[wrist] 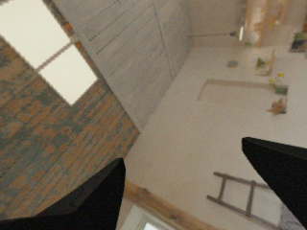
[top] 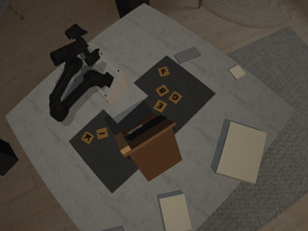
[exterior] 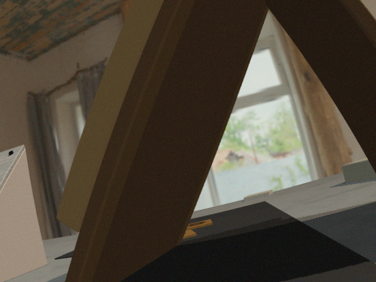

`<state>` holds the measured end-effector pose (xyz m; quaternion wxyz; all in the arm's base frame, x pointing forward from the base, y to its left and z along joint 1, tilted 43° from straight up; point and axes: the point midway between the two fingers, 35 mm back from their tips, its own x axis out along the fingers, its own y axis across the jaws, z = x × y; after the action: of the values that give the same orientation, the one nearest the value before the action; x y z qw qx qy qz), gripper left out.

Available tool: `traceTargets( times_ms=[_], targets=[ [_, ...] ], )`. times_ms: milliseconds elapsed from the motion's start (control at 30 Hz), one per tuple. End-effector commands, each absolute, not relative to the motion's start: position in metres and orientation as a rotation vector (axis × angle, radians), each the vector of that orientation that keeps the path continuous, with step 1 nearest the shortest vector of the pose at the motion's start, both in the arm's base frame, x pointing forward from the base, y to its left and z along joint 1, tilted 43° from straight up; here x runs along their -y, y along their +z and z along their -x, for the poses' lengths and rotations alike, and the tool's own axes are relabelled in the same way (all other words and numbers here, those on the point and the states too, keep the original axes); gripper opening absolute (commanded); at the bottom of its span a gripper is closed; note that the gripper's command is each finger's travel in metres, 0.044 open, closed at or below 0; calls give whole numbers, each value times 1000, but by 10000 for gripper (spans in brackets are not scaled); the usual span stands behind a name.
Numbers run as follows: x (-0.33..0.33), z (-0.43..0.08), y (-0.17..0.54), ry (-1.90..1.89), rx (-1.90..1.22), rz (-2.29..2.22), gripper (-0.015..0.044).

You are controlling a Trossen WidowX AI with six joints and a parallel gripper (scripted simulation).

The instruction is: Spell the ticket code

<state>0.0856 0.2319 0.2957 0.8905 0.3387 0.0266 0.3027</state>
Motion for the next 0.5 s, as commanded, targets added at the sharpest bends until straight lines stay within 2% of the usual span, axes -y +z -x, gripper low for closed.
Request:
traceTargets(
  times_ms=[0, 33, 233, 467],
  targets=[
    [-231, -87, 295, 622, -52, -692, 426],
    [-230, -92, 291, 602, -43, -660, 440],
    [-198, -151, 247, 354, 3, -269, 440],
    [-130, -203, 190, 48, -88, 176, 440]
  ],
)
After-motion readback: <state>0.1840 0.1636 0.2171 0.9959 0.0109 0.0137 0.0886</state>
